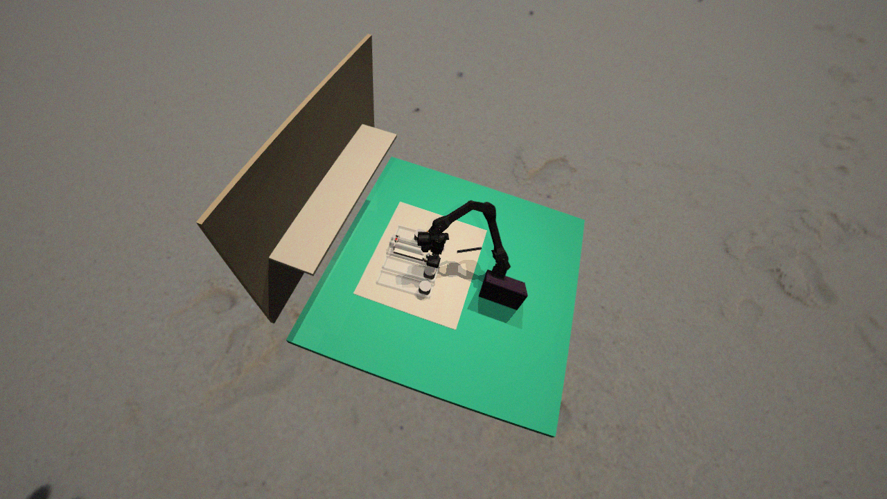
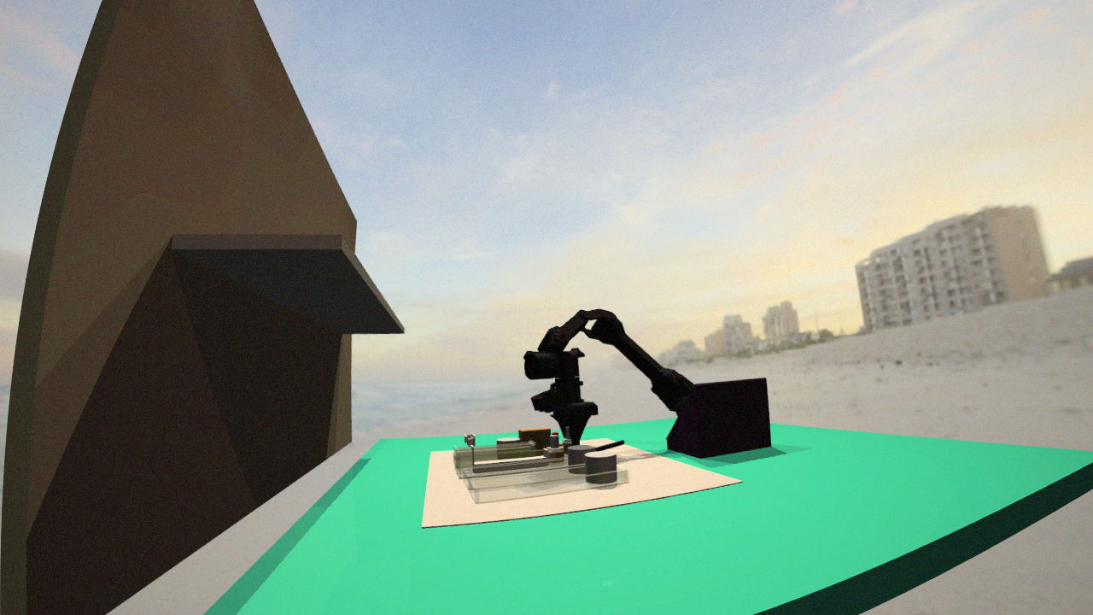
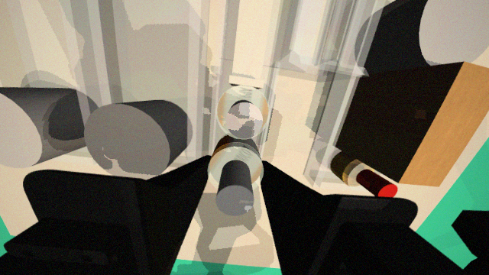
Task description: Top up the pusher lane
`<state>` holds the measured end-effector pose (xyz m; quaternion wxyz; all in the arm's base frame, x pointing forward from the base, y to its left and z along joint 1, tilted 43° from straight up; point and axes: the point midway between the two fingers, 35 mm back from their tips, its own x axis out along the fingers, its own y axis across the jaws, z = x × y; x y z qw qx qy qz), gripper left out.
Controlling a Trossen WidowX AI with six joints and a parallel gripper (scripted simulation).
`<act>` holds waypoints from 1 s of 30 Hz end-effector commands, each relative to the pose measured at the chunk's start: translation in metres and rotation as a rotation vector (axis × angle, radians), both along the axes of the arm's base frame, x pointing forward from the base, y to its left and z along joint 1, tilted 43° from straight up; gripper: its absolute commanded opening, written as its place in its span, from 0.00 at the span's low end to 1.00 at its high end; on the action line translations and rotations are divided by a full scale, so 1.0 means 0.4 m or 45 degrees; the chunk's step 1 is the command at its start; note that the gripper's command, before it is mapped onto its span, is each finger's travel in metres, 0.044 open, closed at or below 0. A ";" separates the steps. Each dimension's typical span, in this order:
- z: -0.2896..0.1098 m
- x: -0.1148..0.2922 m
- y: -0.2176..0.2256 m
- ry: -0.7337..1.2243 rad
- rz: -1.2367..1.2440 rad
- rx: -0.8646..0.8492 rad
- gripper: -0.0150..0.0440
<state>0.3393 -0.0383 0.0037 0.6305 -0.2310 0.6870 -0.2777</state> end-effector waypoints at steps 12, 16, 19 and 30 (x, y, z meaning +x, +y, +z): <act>-0.006 0.007 -0.013 -0.019 0.005 -0.013 0.25; -0.008 0.007 -0.015 -0.019 0.005 -0.014 0.25; -0.009 0.006 -0.017 -0.019 0.005 -0.014 0.25; -0.015 0.004 -0.022 -0.019 0.005 -0.014 0.25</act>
